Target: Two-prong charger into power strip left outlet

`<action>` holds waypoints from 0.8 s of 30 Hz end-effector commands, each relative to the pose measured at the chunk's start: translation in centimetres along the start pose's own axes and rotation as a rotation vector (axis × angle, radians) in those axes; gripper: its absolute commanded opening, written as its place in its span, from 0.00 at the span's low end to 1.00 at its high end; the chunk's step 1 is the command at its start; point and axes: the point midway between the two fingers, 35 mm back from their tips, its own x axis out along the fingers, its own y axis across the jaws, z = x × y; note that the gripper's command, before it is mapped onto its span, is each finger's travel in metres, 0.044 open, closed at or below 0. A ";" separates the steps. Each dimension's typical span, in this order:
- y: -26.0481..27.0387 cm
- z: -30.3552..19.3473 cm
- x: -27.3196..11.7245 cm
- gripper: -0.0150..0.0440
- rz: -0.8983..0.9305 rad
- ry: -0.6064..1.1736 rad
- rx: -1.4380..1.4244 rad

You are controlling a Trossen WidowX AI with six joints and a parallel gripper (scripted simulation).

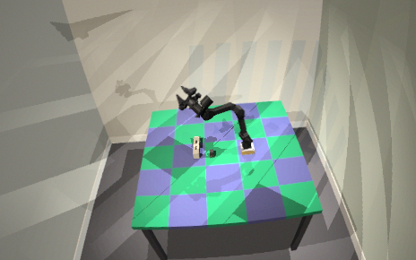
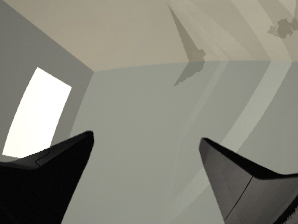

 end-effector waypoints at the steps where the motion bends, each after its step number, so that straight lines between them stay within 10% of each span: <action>1: -0.1 0.0 0.0 0.98 -0.001 0.002 -0.008; 24: -11.5 -3.5 -1.8 1.00 -0.153 0.392 -0.984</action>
